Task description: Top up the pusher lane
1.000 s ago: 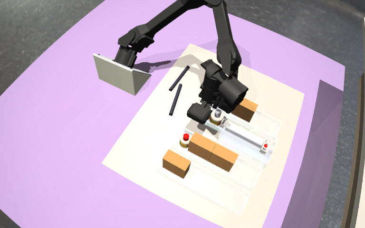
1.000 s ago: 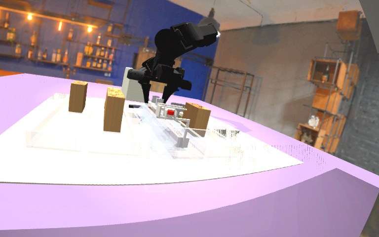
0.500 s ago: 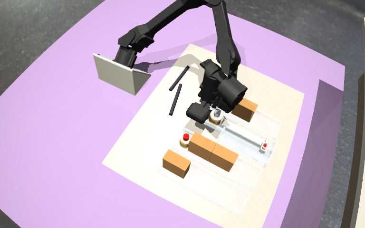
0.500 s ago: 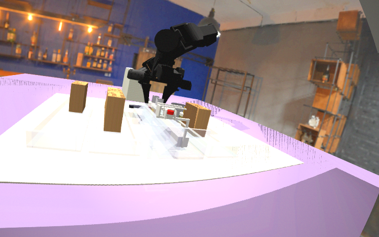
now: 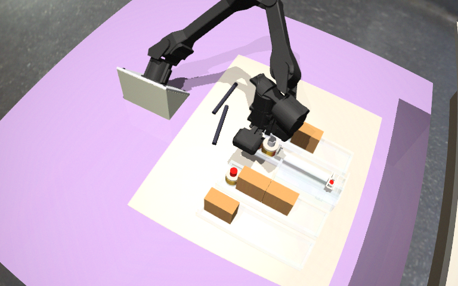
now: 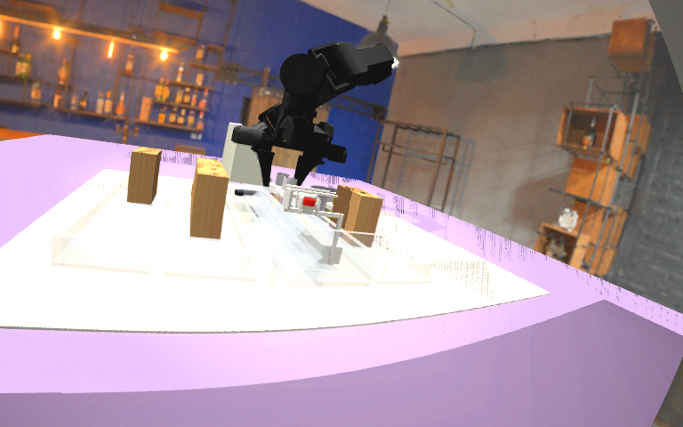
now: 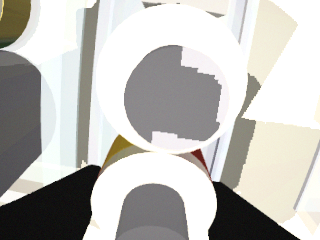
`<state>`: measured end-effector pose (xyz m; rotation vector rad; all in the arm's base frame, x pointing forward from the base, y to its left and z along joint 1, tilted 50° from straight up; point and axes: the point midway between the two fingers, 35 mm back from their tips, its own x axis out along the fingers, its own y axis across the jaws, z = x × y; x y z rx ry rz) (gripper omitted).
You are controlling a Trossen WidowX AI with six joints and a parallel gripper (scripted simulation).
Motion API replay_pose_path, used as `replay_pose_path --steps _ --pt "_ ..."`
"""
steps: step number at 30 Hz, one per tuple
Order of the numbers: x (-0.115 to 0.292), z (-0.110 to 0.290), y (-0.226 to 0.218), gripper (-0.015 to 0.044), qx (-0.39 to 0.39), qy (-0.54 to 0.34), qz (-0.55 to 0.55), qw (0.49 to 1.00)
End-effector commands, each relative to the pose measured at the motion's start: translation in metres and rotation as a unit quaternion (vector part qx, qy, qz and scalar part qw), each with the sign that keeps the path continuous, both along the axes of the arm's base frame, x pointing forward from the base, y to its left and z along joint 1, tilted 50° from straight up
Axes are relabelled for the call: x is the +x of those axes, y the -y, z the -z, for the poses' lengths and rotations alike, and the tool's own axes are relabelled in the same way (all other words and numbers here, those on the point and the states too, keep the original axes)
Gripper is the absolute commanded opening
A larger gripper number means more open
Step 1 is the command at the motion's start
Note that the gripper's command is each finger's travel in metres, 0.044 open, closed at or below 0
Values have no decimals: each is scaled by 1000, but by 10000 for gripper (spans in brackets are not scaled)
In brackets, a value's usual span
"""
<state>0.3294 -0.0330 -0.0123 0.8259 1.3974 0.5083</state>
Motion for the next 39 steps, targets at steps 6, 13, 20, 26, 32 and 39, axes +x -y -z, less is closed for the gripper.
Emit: replay_pose_path --steps 6,13,20,26,32,39 --pt "0 0 -1 0 0 6 0 1000" --pt "-2 0 0 0 0 6 0 1000" --pt "-2 0 0 0 0 6 0 1000" --pt "-1 0 0 157 0 6 0 1000" --pt "-1 0 0 304 0 6 0 1000" --pt "-3 -9 11 304 0 6 0 1000"
